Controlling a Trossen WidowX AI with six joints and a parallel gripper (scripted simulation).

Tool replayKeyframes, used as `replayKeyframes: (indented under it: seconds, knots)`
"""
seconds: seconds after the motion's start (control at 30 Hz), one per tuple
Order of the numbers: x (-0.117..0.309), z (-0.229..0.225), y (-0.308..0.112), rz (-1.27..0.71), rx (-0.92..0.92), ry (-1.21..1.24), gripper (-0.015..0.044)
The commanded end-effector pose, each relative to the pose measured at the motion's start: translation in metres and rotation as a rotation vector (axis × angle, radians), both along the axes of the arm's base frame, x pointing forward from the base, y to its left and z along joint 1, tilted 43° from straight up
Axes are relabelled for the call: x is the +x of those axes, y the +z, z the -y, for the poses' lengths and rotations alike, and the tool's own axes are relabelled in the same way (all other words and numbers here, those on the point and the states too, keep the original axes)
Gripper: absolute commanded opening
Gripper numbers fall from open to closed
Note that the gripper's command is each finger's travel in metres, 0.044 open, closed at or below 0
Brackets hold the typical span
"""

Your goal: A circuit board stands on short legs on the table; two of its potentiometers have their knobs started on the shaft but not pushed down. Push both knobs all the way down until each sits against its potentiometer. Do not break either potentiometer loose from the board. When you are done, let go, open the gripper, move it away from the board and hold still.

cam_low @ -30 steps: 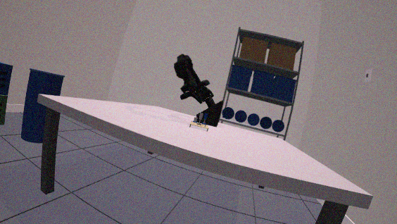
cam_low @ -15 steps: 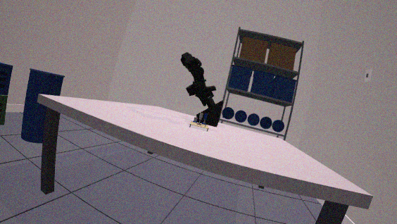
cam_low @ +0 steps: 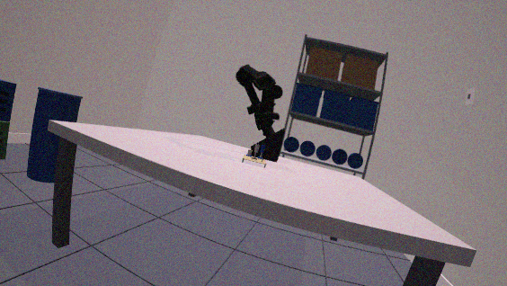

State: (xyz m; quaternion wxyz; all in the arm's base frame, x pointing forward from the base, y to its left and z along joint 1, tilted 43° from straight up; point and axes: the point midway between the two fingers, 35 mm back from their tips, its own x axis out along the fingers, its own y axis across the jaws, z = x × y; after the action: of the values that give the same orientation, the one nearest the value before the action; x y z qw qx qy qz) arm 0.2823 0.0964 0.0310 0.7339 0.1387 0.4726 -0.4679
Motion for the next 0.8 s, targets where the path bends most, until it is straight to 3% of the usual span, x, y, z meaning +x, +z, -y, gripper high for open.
replayKeyframes:
  seconds: [0.0,0.17,0.77]
  knots:
    - [-0.002,-0.005,-0.003,0.095,-0.052,-0.057,0.0]
    - [-0.003,-0.011,-0.003,0.198,-0.087,-0.103,0.0]
    - [0.002,0.007,-0.023,0.198,-0.088,-0.103,0.0]
